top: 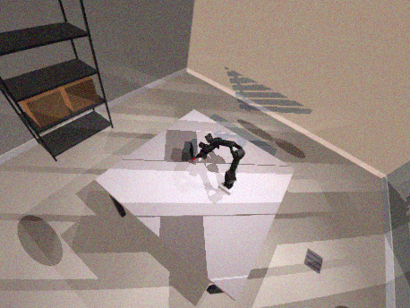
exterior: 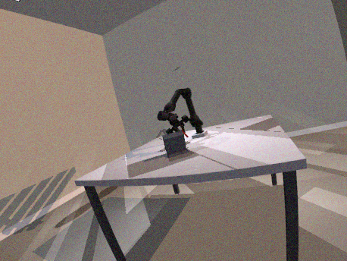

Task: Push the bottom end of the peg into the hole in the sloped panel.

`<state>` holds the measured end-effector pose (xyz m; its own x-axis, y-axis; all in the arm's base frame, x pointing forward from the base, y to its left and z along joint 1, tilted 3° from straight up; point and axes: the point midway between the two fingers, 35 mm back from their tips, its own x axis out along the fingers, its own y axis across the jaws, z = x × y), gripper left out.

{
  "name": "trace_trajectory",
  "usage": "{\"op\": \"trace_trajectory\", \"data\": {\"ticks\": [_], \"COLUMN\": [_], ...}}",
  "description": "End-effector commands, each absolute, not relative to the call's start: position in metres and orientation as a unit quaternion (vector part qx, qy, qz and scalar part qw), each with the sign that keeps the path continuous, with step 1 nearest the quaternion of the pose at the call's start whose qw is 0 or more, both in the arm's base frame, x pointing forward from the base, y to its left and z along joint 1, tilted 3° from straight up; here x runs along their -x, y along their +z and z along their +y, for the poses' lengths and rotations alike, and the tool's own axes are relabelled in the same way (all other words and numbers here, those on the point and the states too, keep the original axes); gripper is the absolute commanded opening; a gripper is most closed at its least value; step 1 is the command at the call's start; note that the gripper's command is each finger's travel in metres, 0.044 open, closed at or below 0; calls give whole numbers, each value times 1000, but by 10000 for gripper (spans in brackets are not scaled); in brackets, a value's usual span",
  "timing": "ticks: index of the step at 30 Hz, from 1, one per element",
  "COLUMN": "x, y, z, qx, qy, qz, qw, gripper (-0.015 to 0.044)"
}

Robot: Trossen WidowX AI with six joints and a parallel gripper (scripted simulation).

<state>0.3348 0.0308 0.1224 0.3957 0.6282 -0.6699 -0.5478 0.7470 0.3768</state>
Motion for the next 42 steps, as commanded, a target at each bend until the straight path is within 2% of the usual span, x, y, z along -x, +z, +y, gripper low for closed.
{"op": "trace_trajectory", "data": {"ticks": [1, 42], "x": [-335, -337], "y": [123, 131], "z": [27, -26], "qx": [-45, 6], "qy": [357, 365], "qz": [409, 290], "qw": [838, 885], "gripper": [0, 0]}}
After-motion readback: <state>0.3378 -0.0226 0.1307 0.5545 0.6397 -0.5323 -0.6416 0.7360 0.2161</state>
